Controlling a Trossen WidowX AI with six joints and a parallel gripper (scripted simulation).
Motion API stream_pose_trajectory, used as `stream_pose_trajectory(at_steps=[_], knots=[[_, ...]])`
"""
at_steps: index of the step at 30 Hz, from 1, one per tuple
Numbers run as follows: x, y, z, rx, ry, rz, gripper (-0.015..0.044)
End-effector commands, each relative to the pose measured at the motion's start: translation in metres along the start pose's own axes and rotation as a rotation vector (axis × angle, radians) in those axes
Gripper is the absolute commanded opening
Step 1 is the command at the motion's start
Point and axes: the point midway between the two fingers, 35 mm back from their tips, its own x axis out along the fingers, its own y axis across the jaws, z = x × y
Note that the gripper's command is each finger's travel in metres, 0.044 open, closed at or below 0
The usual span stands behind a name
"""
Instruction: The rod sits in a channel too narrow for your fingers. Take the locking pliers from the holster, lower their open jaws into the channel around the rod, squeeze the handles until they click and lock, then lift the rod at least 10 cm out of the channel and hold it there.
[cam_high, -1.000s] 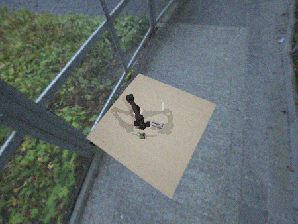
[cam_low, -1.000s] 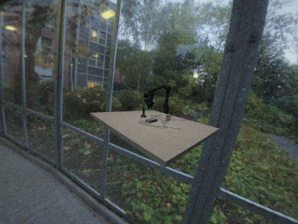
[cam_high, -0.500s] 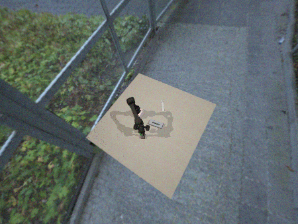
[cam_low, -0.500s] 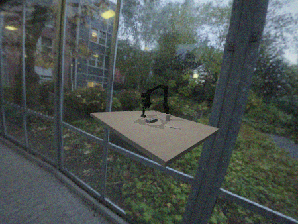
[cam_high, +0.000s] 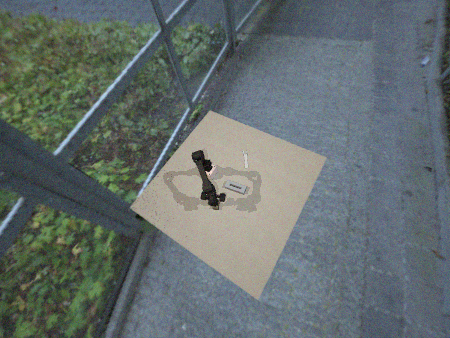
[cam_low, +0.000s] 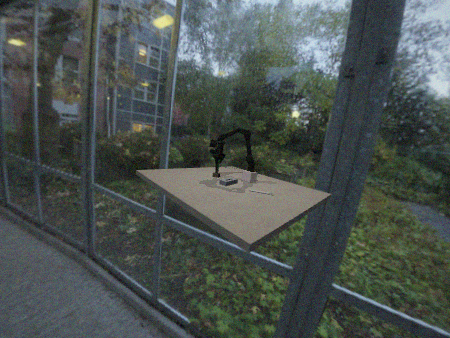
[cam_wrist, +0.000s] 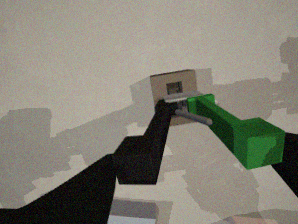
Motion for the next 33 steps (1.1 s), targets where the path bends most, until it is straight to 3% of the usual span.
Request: stream_pose_trajectory(at_steps=[1,33], knots=[[-0.001,-0.001,0.009,-0.003,-0.002,-0.005,0.0440],[0.029,-0.001,0.009,-0.003,-0.002,-0.006,0.0440]])
